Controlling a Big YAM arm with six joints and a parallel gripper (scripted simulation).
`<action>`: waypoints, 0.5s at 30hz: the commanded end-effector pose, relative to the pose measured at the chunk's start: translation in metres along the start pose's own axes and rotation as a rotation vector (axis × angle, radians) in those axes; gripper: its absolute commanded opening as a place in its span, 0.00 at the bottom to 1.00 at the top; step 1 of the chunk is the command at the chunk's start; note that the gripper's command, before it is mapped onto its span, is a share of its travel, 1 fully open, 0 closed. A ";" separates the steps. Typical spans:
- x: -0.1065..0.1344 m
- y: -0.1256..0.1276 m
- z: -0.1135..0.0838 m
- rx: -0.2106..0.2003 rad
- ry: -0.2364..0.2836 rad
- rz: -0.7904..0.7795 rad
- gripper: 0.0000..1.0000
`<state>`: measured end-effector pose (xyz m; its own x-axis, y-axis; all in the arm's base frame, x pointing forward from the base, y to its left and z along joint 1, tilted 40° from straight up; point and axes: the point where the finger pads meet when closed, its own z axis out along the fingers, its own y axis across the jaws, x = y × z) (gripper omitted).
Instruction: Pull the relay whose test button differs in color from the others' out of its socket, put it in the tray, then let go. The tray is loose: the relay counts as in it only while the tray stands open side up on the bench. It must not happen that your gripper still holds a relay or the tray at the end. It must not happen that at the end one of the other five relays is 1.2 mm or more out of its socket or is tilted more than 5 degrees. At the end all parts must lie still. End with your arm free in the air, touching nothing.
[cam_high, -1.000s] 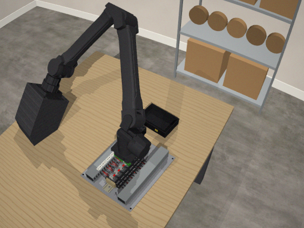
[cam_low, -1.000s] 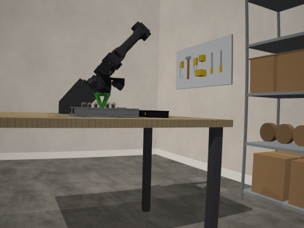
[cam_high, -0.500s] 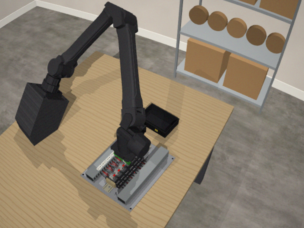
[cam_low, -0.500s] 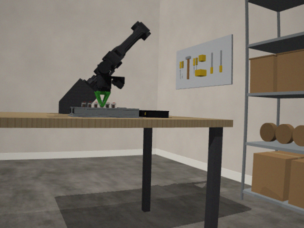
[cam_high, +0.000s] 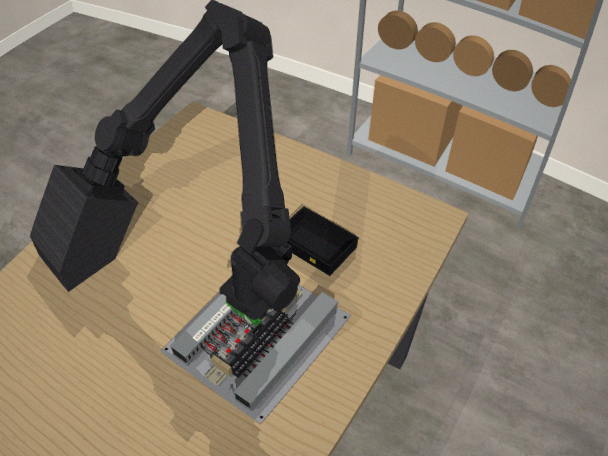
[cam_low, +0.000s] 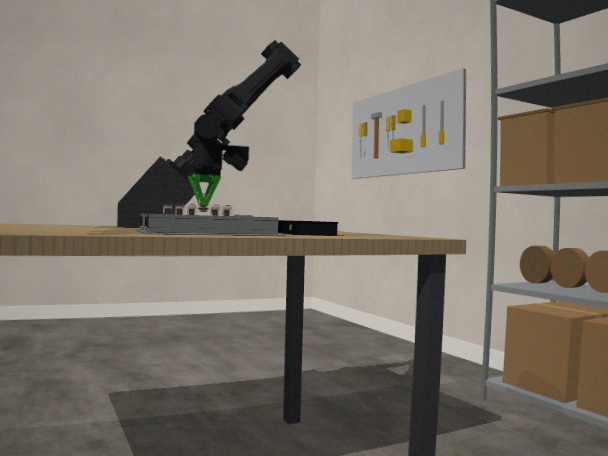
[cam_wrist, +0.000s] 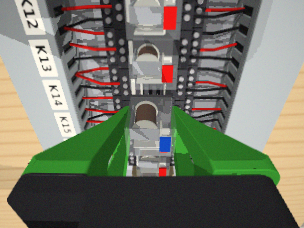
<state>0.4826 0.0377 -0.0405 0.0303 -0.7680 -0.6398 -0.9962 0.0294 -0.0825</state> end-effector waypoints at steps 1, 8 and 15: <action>-0.003 -0.019 -0.015 0.030 0.002 -0.026 0.00; -0.002 -0.022 -0.024 0.045 0.005 -0.026 0.00; -0.002 -0.023 -0.029 0.052 0.006 -0.026 0.00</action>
<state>0.4798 0.0380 -0.0404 0.0301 -0.7669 -0.6411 -0.9969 0.0231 -0.0745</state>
